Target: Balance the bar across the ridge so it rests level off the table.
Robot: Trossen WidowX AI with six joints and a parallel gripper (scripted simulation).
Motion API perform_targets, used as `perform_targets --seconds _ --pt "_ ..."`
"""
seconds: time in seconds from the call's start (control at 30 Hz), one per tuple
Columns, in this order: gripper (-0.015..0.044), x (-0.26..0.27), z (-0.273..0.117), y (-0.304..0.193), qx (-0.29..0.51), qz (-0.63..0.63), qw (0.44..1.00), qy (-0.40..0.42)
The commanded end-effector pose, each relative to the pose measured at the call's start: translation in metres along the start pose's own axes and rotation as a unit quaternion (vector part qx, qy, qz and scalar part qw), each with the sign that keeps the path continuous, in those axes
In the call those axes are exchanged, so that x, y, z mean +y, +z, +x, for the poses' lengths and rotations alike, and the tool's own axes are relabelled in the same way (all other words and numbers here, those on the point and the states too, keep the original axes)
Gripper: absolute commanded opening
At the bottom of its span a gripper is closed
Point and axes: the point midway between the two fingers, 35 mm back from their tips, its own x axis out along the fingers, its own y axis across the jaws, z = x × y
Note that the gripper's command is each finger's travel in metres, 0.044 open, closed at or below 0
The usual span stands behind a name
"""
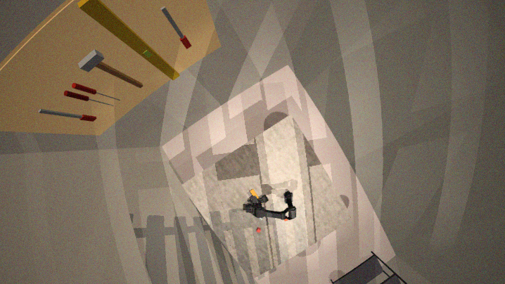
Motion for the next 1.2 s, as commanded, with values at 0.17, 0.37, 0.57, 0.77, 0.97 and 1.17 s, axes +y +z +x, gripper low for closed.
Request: perform_targets --seconds 0.17,0.37,0.57,0.77,0.97,1.17 --pt "0.0 -0.001 -0.025 -0.001 -0.001 -0.003 1.0 0.006" --pt "0.0 0.0 -0.031 -0.004 -0.001 -0.033 0.999 0.006" --pt "0.0 0.008 -0.032 -0.012 -0.002 -0.153 0.988 0.006" --pt "0.0 0.015 -0.032 -0.021 -0.002 -0.27 0.963 0.007" --pt "0.0 0.021 -0.032 -0.03 -0.003 -0.383 0.924 0.007" --pt "0.0 0.027 -0.033 -0.04 -0.003 -0.491 0.871 0.007"
